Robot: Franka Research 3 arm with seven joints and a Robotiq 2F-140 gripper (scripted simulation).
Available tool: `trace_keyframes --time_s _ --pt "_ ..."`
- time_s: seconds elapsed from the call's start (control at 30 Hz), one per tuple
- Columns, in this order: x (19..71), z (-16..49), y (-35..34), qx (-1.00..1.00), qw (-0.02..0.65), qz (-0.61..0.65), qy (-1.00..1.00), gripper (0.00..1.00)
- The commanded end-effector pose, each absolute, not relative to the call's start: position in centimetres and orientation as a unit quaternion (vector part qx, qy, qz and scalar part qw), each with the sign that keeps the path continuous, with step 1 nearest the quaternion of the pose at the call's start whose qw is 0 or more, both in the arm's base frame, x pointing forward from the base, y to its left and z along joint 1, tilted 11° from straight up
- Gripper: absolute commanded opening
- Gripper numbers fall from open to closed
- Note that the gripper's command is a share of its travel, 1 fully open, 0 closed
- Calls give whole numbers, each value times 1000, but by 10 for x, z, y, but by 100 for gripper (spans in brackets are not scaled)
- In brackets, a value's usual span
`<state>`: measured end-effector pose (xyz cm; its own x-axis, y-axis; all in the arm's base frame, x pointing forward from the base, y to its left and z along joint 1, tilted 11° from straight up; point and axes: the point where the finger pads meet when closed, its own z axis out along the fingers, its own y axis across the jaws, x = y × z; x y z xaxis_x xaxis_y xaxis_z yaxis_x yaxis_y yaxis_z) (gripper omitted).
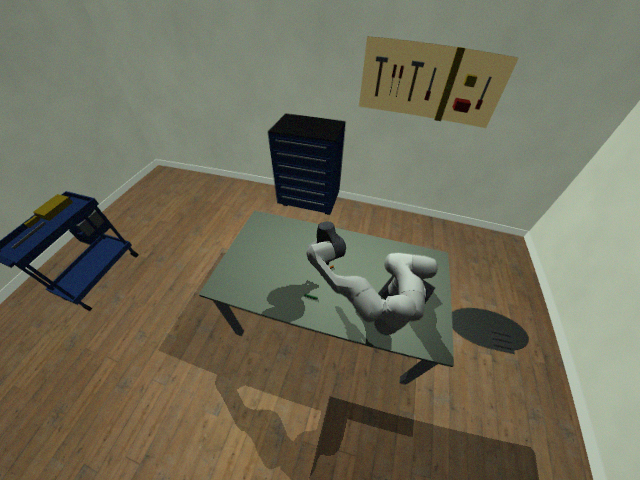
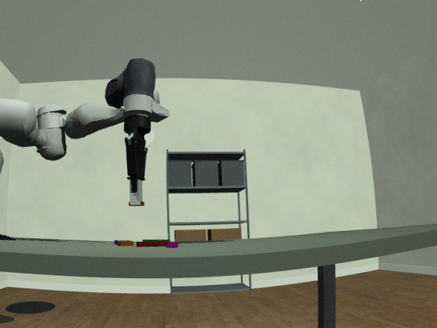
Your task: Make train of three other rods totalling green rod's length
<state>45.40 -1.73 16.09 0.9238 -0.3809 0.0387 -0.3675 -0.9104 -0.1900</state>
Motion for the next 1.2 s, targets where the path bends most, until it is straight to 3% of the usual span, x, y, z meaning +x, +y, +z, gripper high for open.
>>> trace_keyframes --time_s 0.0,1.17 --pt "456 160 -25 -989 85 -47 109 3" --pt "459 152 -42 -995 78 -55 5 3"
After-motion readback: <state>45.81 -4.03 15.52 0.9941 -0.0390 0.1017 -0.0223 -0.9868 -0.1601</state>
